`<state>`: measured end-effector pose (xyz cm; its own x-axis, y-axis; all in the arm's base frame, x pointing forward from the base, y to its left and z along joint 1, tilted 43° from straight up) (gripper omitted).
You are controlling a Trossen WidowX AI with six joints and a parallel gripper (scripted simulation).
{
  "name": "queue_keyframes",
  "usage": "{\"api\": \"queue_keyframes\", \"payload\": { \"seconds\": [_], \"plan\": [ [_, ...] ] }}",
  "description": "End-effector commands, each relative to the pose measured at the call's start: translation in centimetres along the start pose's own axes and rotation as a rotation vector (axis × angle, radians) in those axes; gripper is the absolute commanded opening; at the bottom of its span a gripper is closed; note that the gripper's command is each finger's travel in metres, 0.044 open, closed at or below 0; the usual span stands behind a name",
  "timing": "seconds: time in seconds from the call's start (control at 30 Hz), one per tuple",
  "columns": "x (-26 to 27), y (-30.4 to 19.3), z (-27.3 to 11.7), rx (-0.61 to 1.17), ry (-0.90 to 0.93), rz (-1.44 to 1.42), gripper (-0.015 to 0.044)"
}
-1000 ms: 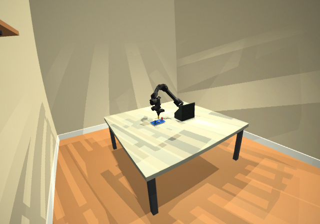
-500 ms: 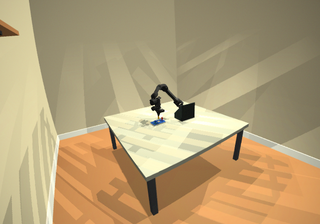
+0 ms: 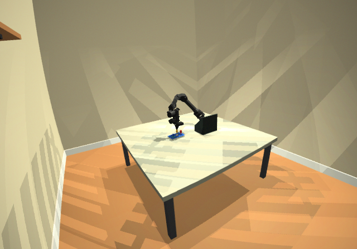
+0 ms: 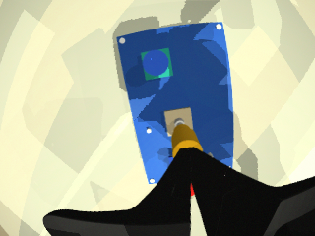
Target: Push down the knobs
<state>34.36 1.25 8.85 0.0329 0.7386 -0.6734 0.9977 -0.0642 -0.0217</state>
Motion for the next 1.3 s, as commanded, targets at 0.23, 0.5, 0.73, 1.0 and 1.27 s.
{"api": "queue_keyframes", "payload": {
  "seconds": [0.23,0.5,0.73,1.0,1.27],
  "plan": [
    [-0.1,0.1,1.1,0.004,-0.003,0.007,0.0000],
    [-0.1,0.1,1.1,0.004,-0.003,0.007,0.0000],
    [-0.1,0.1,1.5,0.004,-0.003,0.007,0.0000],
    [-0.1,0.1,1.5,0.004,-0.003,0.007,0.0000],
    [-0.1,0.1,1.7,0.004,-0.003,0.007,0.0000]
  ]
}}
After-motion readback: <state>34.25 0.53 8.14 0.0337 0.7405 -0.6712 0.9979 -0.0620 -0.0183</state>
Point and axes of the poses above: the point midway between the two fingers, 35 mm back from their tips, its own z axis out along the fingers, its own x axis across the jaws, y = z × x, the point moved 8 cm from there along -z, back along the fingers, and after that the axes turned 3 degrees about -z, right-handed, at the moved point
